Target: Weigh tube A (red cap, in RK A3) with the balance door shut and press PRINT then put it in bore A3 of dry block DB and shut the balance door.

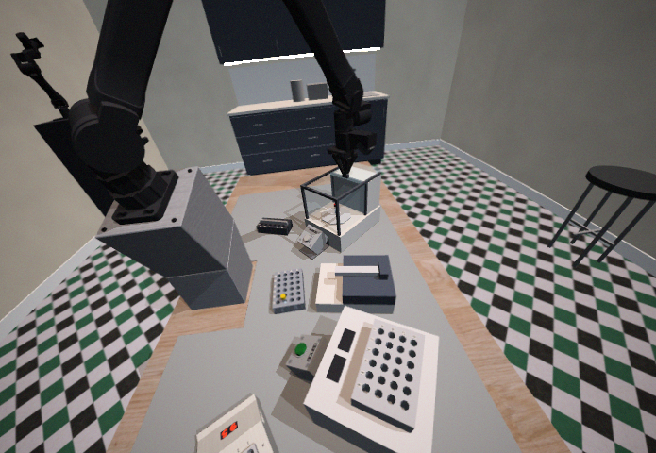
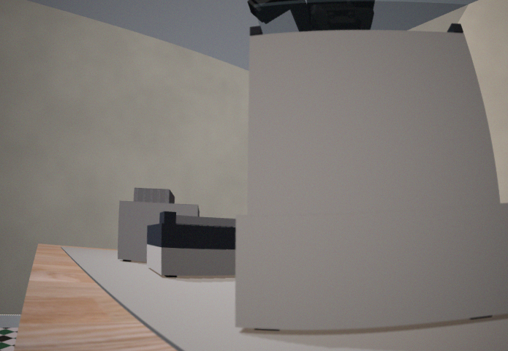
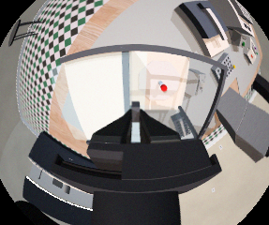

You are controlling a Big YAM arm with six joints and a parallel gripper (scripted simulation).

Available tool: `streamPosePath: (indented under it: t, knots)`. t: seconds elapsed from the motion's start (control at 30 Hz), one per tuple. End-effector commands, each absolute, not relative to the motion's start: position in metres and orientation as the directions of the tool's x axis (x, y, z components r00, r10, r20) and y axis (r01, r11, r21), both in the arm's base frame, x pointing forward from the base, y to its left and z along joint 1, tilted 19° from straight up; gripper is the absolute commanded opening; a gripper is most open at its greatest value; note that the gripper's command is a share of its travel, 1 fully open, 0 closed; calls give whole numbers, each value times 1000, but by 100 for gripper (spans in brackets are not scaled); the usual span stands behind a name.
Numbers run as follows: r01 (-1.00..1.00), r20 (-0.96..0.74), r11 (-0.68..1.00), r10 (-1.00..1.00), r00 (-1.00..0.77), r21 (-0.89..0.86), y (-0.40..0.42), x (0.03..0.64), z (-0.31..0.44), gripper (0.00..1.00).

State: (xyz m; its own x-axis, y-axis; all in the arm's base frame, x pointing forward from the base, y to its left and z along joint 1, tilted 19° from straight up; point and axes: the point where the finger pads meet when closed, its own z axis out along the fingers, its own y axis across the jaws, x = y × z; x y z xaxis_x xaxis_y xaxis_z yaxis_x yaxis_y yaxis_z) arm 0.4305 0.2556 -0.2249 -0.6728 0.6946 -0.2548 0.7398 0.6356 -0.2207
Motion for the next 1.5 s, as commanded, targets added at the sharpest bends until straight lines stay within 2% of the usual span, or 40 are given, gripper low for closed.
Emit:
streamPosePath:
  t: [0.0, 1.47]
  knots:
    - [744, -259, 642, 699, -667, -185, 265, 443, -218, 6]
    - [750, -259, 636, 705, -660, -182, 236, 421, -205, 6]
